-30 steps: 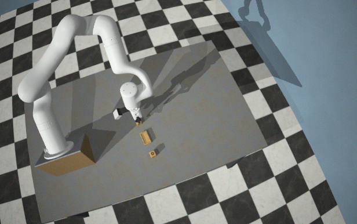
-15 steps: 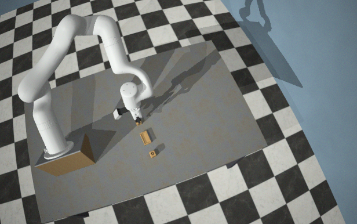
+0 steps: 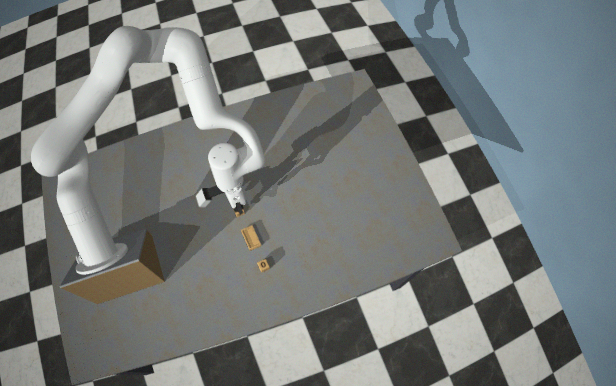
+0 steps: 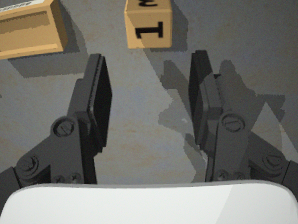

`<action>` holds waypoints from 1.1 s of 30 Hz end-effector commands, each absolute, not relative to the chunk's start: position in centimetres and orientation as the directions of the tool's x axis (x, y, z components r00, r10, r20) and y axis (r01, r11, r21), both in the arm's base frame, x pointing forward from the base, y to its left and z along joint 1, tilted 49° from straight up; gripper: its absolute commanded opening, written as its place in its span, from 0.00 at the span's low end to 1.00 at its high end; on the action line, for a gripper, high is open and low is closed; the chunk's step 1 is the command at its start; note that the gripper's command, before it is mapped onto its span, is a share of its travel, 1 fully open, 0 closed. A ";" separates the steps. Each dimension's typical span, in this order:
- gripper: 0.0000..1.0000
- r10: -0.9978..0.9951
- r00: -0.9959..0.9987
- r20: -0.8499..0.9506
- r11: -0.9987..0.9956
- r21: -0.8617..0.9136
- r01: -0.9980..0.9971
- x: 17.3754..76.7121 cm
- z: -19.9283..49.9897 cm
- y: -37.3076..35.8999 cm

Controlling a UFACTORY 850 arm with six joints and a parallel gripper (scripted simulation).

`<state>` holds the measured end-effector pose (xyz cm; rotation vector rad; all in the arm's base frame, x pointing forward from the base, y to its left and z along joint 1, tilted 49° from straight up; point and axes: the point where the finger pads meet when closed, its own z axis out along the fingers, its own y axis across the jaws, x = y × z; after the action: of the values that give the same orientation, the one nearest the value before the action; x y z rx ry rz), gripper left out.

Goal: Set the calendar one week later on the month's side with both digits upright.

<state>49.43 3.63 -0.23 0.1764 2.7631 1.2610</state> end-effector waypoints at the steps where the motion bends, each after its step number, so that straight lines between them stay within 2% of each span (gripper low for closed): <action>1: 0.49 0.147 -0.988 -0.043 0.651 0.757 0.064 49.5 -0.4 3.8; 33: 0.49 0.147 -0.988 -0.043 0.651 0.757 0.064 50.2 -2.7 6.5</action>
<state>50.09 6.40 -2.65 0.1764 2.7630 1.2608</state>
